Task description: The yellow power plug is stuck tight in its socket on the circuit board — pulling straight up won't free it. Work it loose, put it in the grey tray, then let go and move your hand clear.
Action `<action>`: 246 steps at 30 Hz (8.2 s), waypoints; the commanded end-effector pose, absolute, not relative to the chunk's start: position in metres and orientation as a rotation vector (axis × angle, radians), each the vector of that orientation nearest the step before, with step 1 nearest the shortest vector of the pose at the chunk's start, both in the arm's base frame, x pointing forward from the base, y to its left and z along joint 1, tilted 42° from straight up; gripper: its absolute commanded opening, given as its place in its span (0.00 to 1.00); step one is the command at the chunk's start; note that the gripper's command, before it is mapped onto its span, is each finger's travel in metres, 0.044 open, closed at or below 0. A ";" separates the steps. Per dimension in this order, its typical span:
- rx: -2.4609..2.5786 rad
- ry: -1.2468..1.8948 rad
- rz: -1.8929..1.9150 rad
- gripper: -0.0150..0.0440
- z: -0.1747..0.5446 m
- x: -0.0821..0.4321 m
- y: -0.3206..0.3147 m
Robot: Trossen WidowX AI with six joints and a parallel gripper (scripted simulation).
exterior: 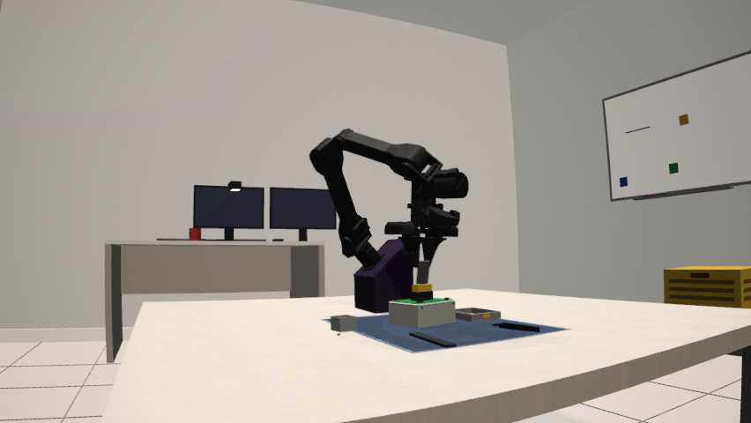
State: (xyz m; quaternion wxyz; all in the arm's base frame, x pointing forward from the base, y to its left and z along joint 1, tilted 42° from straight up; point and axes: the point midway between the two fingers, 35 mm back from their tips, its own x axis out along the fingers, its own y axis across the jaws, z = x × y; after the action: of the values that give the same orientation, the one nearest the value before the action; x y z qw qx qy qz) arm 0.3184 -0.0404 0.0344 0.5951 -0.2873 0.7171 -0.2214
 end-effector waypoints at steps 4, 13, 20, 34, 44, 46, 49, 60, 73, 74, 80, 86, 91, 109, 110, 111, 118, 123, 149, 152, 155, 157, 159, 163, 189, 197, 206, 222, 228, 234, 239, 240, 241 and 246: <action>-0.664 1.640 -0.477 0.25 0.049 0.322 -0.026; -0.664 1.639 -0.478 0.30 0.029 0.319 -0.045; -0.664 1.639 -0.478 0.61 0.029 0.319 -0.045; -0.665 1.639 -0.479 0.68 0.021 0.318 -0.051; -0.665 1.639 -0.479 0.63 0.015 0.318 -0.057; -0.665 1.639 -0.479 0.54 0.015 0.318 -0.057; -0.665 1.639 -0.479 0.41 0.015 0.318 -0.057; -0.665 1.639 -0.479 0.25 0.015 0.318 -0.057; -0.731 1.617 -0.535 0.25 0.024 0.318 -0.040; -0.739 1.615 -0.542 0.25 0.023 0.318 -0.040; -0.656 1.641 -0.471 0.25 0.029 0.320 -0.046; -0.549 1.672 -0.381 0.25 0.038 0.321 -0.052; -0.588 1.661 -0.413 0.25 0.036 0.321 -0.049; -0.663 1.639 -0.477 0.25 0.032 0.320 -0.042; -0.638 1.647 -0.456 0.25 0.035 0.320 -0.043; -0.614 1.654 -0.435 0.25 0.036 0.321 -0.045; -0.555 1.670 -0.385 0.25 0.042 0.322 -0.048; -0.649 1.643 -0.465 0.25 0.036 0.321 -0.040; -0.577 1.664 -0.404 0.25 0.046 0.322 -0.041; -0.642 1.646 -0.459 0.25 0.042 0.321 -0.036; -0.715 1.622 -0.521 0.25 0.037 0.320 -0.030; -0.754 1.609 -0.554 0.25 0.035 0.319 -0.027; -0.777 1.601 -0.574 0.25 0.033 0.319 -0.025; -0.761 1.607 -0.560 0.25 0.035 0.319 -0.026; -0.664 1.639 -0.479 0.39 0.028 0.319 -0.045; -0.664 1.639 -0.479 0.68 0.028 0.319 -0.045; -0.665 1.639 -0.479 0.68 0.023 0.319 -0.050; -0.665 1.639 -0.479 0.45 0.015 0.318 -0.057; -0.665 1.639 -0.479 0.25 0.015 0.318 -0.057; -0.665 1.639 -0.479 0.25 0.015 0.318 -0.057; -0.665 1.639 -0.479 0.25 0.019 0.318 -0.054; -0.665 1.639 -0.479 0.25 0.020 0.318 -0.052; -0.667 1.638 -0.481 0.25 0.022 0.318 -0.050; -0.719 1.621 -0.525 0.25 0.025 0.319 -0.041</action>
State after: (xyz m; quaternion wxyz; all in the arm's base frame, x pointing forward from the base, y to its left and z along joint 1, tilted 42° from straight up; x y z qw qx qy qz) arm 0.3177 -0.0550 0.0165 0.6028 -0.2901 0.7096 -0.2213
